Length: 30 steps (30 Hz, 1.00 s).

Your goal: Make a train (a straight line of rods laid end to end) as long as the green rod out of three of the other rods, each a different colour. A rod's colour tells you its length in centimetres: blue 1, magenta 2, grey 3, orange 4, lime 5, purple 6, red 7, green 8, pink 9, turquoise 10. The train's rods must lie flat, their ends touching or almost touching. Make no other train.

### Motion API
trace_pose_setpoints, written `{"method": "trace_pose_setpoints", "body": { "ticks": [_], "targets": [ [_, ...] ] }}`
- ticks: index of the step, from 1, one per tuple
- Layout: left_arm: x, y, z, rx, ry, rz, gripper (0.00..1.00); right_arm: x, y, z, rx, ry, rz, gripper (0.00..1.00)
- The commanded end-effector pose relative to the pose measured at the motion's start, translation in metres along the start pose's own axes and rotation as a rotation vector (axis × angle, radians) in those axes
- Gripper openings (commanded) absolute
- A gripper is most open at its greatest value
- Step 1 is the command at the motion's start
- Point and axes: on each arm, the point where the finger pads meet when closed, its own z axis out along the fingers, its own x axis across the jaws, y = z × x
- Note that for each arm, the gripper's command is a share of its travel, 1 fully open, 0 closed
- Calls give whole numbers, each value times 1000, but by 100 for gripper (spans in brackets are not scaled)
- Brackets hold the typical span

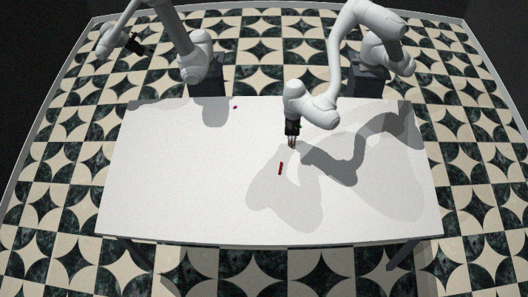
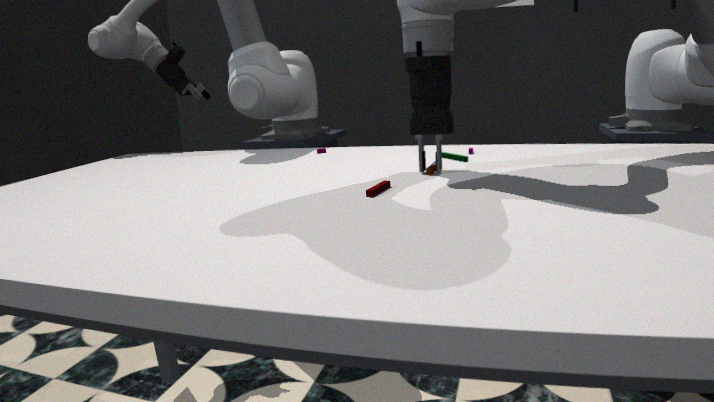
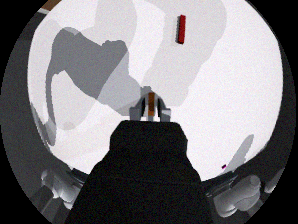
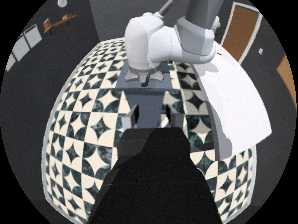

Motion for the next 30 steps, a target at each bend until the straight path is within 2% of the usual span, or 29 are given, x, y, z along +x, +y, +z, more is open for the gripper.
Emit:
{"method": "trace_pose_setpoints", "body": {
  "ticks": [1, 9, 14, 23, 30],
  "targets": [
    [2, 2, -1, 4, 3, 1, 54, -3, -3, 2, 16, -5, 4, 100],
    [1, 2, -8, 1, 1, 1, 54, -3, -3, 2, 16, -5, 4, 100],
    [3, 0, -28, 5, 3, 1, 54, -3, -3, 2, 16, -5, 4, 100],
    [2, 1, -76, 5, 3, 1, 54, -3, -3, 2, 16, -5, 4, 100],
    [2, 1, -92, 5, 3, 1, 54, -3, -3, 2, 16, -5, 4, 100]
  ]
}}
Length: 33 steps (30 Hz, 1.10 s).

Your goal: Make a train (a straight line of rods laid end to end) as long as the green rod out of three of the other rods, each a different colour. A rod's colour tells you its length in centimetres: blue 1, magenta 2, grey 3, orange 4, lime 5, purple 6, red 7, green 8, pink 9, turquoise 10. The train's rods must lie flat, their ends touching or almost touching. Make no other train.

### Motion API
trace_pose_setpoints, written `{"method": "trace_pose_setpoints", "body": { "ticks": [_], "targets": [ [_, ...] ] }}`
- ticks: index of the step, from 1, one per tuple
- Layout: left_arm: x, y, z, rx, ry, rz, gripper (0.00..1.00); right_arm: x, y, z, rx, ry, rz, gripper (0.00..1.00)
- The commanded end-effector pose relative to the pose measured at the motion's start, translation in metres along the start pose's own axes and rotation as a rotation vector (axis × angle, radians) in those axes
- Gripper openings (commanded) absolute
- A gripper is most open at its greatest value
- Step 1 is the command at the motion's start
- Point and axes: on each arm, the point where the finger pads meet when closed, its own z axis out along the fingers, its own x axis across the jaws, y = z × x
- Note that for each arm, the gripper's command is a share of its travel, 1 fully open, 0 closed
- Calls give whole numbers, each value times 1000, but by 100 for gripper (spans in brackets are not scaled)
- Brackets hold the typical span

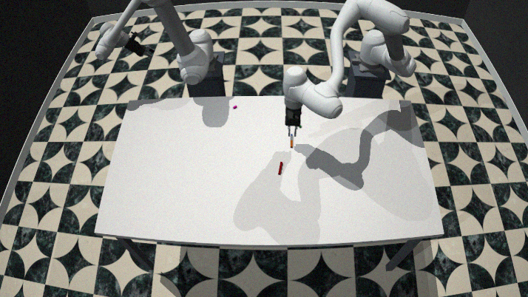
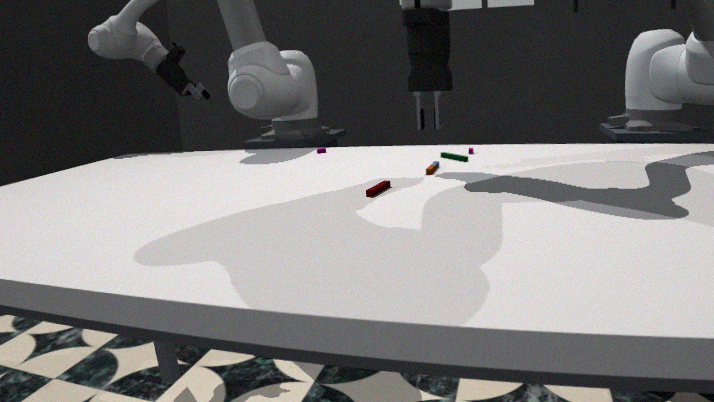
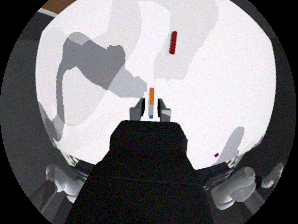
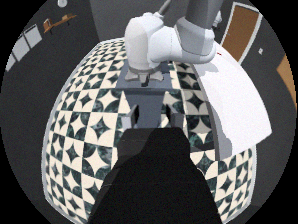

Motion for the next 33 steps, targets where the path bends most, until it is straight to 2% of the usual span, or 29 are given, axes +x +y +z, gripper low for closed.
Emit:
{"method": "trace_pose_setpoints", "body": {
  "ticks": [1, 5, 6, 29, 33],
  "targets": [
    [3, 1, -18, 1, 0, 1, 54, -3, -3, 2, 16, -5, 4, 100],
    [3, 1, -20, 1, 0, 1, 54, -3, -3, 2, 16, -5, 4, 100],
    [3, 1, -19, 1, 0, 1, 100, -3, -3, 2, 16, -5, 4, 100],
    [2, 1, -18, -1, -1, 1, 100, -3, -3, 2, 16, -5, 4, 100],
    [3, 1, -25, 1, 0, 1, 100, -3, -3, 2, 16, -5, 4, 100]
  ]
}}
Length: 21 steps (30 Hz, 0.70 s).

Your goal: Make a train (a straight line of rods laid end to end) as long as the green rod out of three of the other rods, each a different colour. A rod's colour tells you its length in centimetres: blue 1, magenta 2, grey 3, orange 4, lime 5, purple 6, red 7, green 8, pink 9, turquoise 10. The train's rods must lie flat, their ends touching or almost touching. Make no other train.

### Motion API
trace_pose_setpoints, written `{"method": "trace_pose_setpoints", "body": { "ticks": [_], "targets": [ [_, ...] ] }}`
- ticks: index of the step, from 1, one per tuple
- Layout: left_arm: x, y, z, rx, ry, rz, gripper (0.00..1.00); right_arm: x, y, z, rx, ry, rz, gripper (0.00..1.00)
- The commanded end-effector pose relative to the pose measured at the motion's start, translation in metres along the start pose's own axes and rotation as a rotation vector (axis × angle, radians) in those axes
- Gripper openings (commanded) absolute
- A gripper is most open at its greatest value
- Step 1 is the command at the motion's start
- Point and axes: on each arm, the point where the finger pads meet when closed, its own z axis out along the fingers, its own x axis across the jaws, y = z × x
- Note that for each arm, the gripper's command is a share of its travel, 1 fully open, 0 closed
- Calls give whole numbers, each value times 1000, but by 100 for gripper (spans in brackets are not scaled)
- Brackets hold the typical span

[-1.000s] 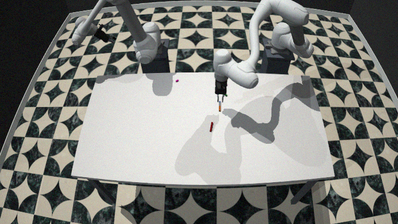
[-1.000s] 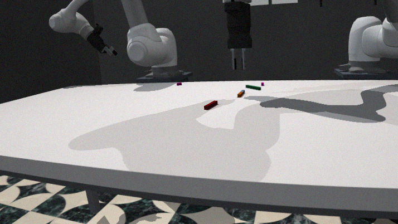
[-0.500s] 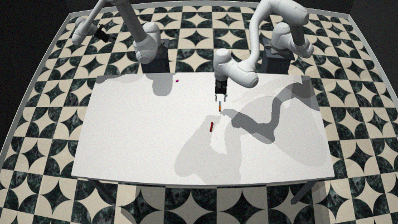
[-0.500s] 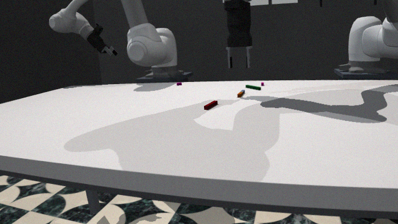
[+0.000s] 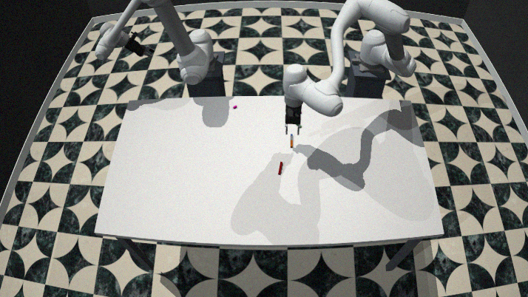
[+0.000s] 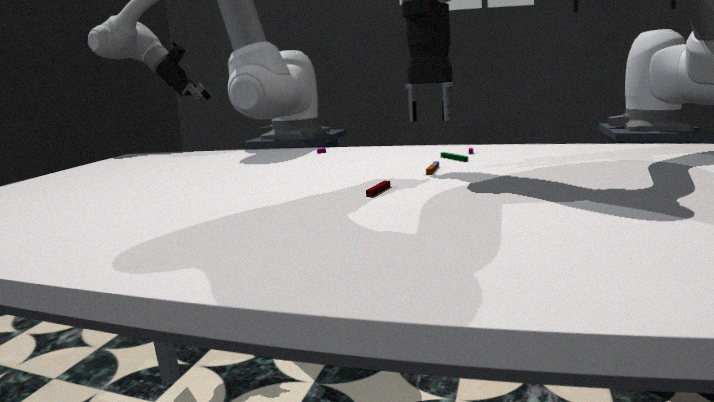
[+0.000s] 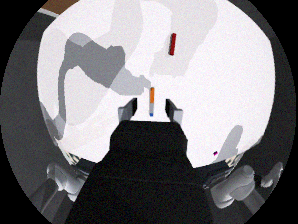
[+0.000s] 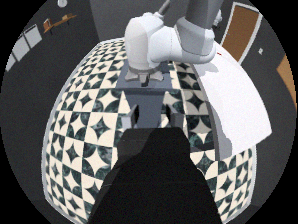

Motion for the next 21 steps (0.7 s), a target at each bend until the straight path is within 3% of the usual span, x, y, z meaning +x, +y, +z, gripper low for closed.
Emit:
{"method": "trace_pose_setpoints", "body": {
  "ticks": [1, 11, 21],
  "targets": [
    [3, 0, -14, 4, 2, 1, 100, -3, -3, 2, 16, -5, 4, 100],
    [3, 1, -62, 4, 2, 1, 100, -3, -3, 2, 16, -5, 4, 100],
    [3, 1, -92, 4, 2, 1, 100, -3, -3, 2, 16, -5, 4, 100]
  ]
}}
